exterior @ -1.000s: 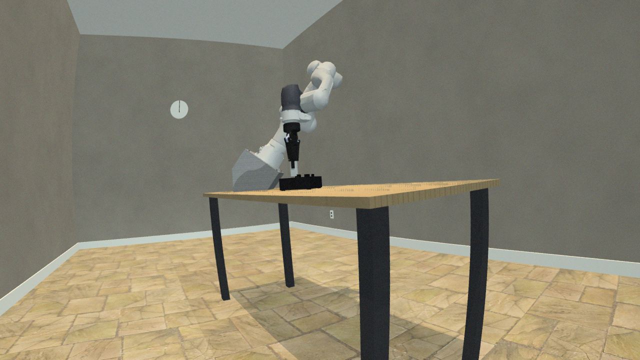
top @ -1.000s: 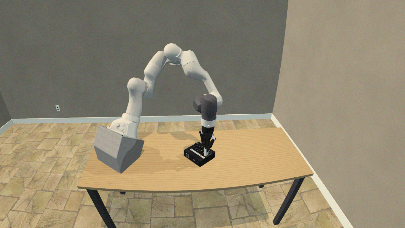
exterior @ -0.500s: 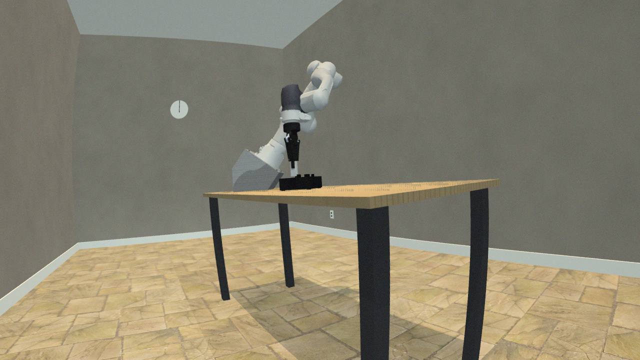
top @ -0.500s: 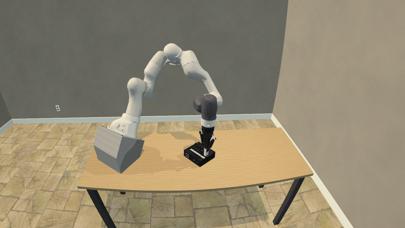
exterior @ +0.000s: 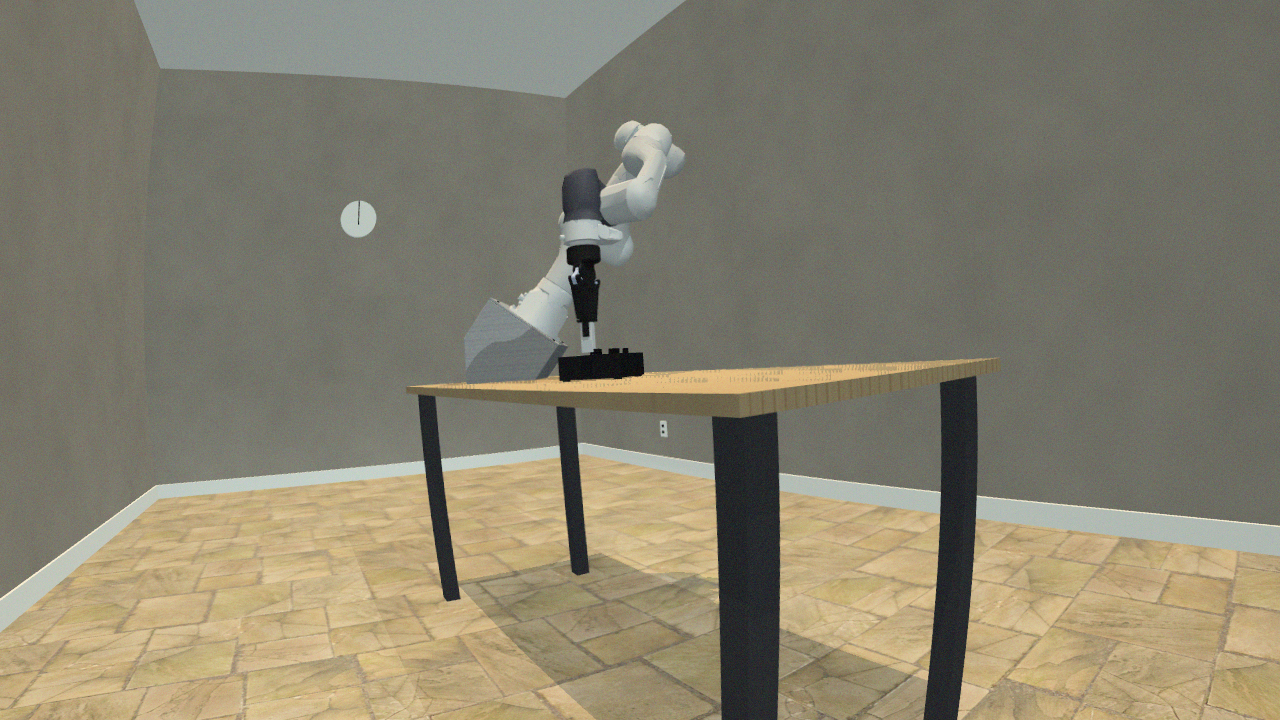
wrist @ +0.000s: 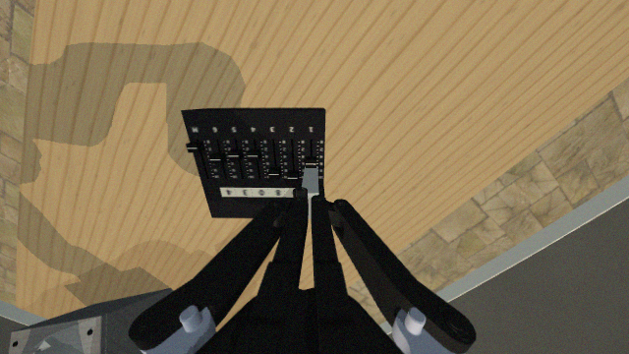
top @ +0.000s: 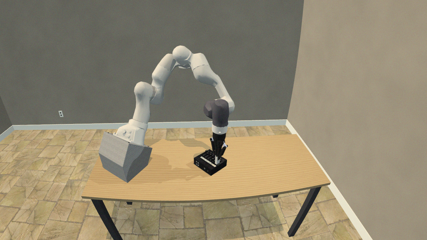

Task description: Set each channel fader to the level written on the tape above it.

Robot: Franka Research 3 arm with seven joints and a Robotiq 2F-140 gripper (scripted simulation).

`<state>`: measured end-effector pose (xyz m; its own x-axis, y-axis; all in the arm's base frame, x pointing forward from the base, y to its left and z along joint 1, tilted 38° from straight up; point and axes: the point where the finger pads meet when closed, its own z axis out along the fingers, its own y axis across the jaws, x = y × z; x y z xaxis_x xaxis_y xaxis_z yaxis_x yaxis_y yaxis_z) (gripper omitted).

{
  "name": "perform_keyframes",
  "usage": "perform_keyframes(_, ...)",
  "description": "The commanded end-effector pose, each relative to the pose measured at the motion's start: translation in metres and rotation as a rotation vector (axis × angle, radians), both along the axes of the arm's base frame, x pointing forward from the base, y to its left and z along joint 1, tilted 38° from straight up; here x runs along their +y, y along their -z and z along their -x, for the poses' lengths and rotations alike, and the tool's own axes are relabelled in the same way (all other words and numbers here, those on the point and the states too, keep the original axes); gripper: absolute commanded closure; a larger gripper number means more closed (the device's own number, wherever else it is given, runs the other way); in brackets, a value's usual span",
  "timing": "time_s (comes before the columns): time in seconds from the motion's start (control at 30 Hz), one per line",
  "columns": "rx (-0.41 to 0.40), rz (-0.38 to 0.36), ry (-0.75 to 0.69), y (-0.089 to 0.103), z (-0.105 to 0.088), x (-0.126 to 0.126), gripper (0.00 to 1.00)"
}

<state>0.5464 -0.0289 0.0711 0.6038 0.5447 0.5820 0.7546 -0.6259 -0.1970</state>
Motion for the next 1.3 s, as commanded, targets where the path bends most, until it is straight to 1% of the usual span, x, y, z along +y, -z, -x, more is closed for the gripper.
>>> perform_keyframes(0.0, -0.003, 0.001, 0.000, 0.001, 0.001, -0.002, 1.00)
perform_keyframes(0.3, -0.003, 0.001, 0.000, -0.002, 0.002, -0.004, 1.00)
perform_keyframes(0.67, -0.003, 0.001, 0.000, -0.026, 0.010, -0.020, 1.00)
perform_keyframes(0.9, -0.003, 0.001, 0.000, -0.031, 0.011, -0.024, 1.00)
perform_keyframes(1.27, -0.003, 0.001, 0.000, -0.031, 0.011, -0.024, 1.00)
